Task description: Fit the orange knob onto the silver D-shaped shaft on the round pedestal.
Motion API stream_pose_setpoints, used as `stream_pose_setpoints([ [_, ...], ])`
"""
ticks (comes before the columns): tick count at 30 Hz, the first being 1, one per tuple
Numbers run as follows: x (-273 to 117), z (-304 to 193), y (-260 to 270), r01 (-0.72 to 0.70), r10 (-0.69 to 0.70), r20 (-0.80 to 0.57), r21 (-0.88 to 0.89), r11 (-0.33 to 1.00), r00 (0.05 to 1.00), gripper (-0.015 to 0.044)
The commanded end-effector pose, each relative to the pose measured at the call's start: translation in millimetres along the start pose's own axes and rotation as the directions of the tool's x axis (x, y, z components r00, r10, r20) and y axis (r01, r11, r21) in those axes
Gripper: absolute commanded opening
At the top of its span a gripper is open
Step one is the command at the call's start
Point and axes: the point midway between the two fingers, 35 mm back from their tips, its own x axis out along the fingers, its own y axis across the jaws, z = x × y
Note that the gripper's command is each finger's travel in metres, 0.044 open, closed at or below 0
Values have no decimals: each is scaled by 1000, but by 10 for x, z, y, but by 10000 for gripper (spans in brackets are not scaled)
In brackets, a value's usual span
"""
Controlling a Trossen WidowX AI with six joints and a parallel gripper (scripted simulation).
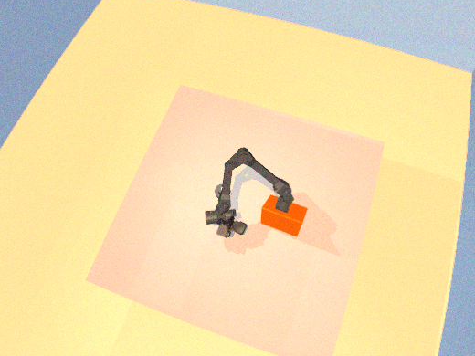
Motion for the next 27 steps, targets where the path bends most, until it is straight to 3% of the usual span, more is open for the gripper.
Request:
stream_pose_setpoints([
  [1, -7, 2, -4, 2, -2, 1, 1, 1000, 1000, 260],
  [23, -7, 2, -4, 2, -2, 1, 1, 1000, 1000, 260],
  [27, -7, 2, -4, 2, -2, 1, 1, 1000, 1000, 365],
])
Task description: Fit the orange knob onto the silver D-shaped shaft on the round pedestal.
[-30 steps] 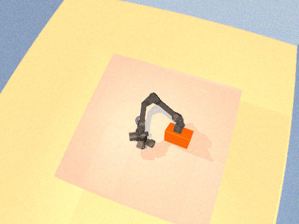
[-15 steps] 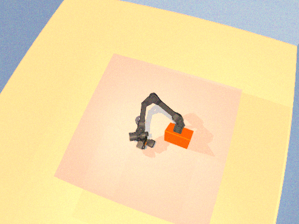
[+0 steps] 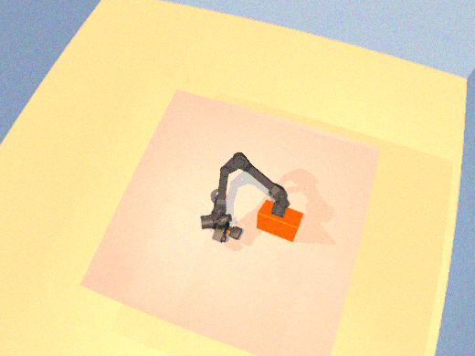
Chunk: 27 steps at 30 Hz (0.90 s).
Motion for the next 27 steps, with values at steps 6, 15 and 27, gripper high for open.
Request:
stream_pose_setpoints([
  [6, -1, -1, 0, -1, 1, 0, 1, 1000, 1000, 440],
  [15, -609, 12, -1, 0, 0, 4, 1, 1000, 1000, 440],
  [27, -679, 151, 16, 5, -5, 2, -3, 1000, 1000, 440],
])
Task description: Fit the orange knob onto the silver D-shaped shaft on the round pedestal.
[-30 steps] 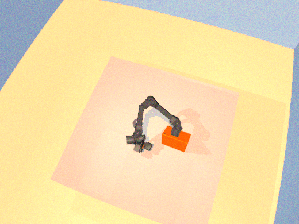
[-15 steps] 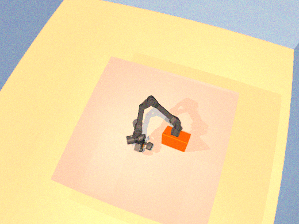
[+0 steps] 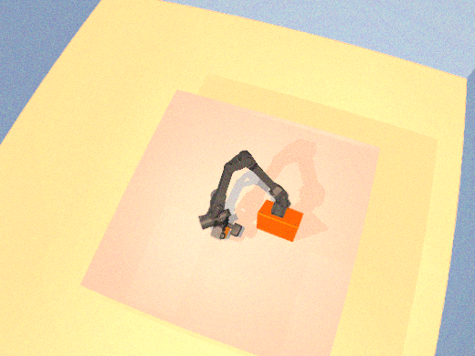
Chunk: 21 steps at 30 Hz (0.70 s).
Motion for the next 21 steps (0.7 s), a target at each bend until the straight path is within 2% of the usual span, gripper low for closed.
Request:
stream_pose_setpoints([
  [1, -67, 138, 21, 5, -5, 5, -3, 1000, 1000, 440],
  [7, 170, 135, 19, 5, -5, 3, -3, 1000, 1000, 440],
  [21, 337, 137, 12, 5, -5, 4, -3, 1000, 1000, 440],
])
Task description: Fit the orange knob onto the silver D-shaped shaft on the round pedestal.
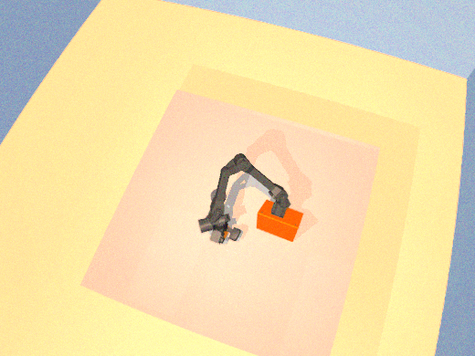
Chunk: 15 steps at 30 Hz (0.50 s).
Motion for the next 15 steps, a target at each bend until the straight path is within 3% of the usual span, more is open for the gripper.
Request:
stream_pose_setpoints([
  [1, 76, -13, 9, -2, 1, -7, -7, 1000, 1000, 440],
  [15, 308, -23, 16, -2, 2, -10, -7, 1000, 1000, 440],
])
